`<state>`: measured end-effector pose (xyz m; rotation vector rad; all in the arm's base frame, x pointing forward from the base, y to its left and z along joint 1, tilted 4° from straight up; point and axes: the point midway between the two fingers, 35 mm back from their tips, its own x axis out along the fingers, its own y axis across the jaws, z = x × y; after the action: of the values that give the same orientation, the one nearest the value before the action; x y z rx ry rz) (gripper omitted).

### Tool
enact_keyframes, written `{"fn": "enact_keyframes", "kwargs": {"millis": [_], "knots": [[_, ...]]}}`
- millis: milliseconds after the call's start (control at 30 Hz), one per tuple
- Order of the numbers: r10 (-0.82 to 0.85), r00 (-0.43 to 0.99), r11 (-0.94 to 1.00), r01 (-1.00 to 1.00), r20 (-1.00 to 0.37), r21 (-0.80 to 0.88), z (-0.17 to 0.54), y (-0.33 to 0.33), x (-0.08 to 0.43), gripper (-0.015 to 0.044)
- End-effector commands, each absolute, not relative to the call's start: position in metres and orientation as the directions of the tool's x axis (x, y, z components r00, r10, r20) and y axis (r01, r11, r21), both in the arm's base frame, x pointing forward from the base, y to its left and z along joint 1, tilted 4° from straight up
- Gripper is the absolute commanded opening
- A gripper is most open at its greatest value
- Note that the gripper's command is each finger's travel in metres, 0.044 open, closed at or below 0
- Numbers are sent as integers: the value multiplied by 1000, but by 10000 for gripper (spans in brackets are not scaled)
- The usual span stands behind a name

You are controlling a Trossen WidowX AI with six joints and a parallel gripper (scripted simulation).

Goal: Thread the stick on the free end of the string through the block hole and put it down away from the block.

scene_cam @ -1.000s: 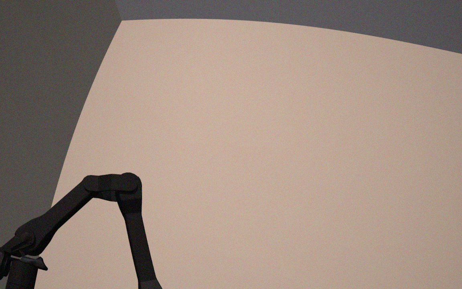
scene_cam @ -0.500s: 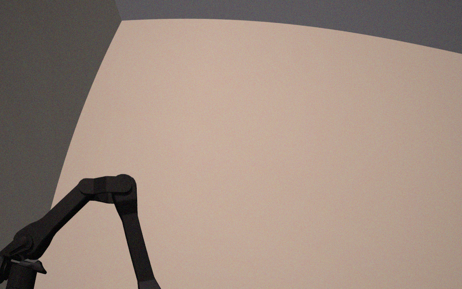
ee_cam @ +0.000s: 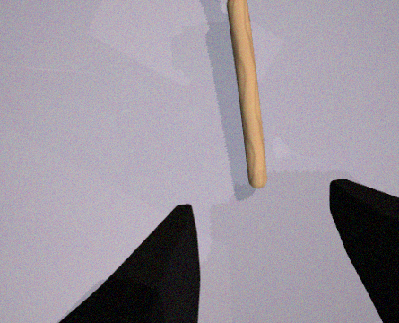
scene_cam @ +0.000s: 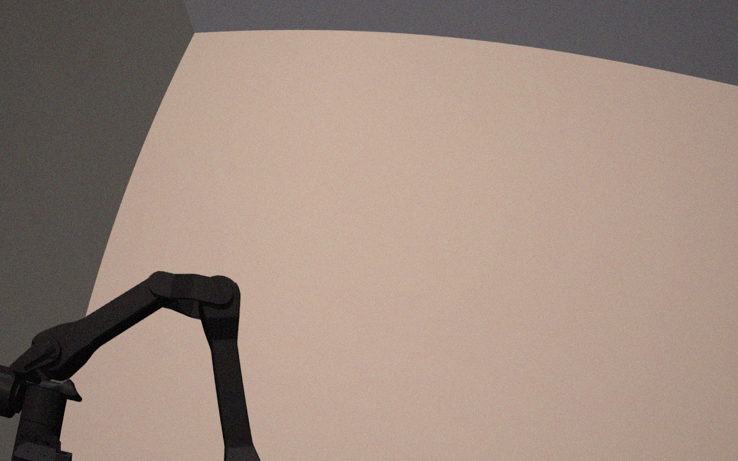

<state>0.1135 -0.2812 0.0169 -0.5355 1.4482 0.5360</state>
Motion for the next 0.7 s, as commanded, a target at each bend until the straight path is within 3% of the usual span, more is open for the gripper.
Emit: {"fn": "enact_keyframes", "kwargs": {"millis": [0,133,433,667], "knots": [[2,58,774,-632,-998,-35,48,-281,115,210],[2,58,774,-632,-998,-35,48,-281,115,210],[-11,62,770,-636,-998,-48,64,-283,116,440],[-10,61,769,-637,-998,-47,71,-282,116,440]]}}
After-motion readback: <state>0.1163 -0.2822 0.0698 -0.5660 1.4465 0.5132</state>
